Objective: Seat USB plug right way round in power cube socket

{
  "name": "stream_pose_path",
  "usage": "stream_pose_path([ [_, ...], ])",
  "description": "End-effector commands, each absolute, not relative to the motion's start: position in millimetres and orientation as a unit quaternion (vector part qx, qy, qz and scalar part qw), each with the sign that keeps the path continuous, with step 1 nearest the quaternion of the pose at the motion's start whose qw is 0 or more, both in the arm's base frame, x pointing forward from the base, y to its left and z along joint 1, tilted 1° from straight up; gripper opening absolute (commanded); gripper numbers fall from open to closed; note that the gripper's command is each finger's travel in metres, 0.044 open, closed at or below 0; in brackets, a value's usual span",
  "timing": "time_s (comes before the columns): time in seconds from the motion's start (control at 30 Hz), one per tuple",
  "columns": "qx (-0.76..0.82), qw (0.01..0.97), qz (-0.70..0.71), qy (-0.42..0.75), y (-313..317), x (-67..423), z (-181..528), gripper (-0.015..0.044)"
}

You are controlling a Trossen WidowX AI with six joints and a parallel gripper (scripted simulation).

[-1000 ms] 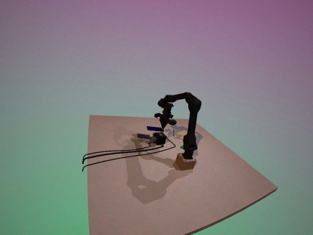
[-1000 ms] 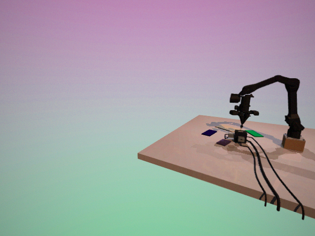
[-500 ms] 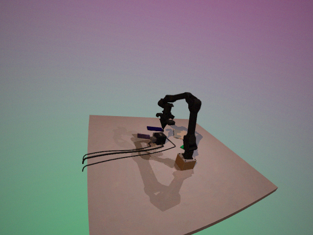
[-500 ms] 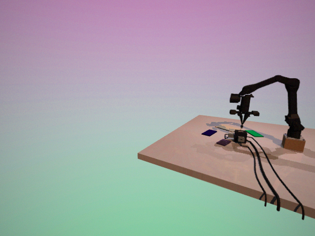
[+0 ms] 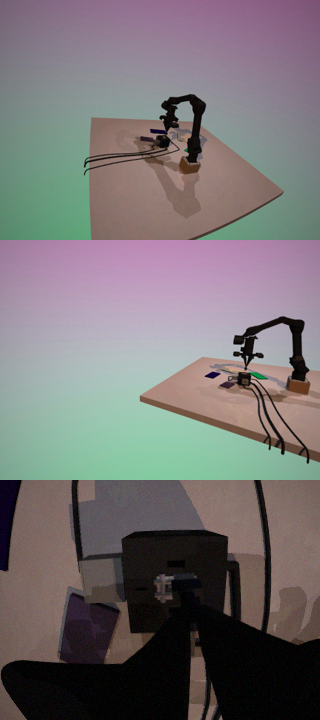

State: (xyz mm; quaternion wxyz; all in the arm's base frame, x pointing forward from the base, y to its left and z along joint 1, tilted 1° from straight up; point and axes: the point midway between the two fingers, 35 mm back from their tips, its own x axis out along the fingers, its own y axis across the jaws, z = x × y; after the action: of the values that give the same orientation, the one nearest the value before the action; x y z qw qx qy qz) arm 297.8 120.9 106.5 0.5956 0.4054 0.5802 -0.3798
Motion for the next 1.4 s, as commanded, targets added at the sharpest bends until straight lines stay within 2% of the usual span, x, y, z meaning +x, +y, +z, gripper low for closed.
stream_pose_path([
  [0.0, 0.408, 0.593, -0.379, 0.581, 121.7, 298.0, 105.8, 0.0000],
  [1.37, 0.419, 0.582, -0.378, 0.585, 125.3, 298.1, 101.2, 0.0000],
])
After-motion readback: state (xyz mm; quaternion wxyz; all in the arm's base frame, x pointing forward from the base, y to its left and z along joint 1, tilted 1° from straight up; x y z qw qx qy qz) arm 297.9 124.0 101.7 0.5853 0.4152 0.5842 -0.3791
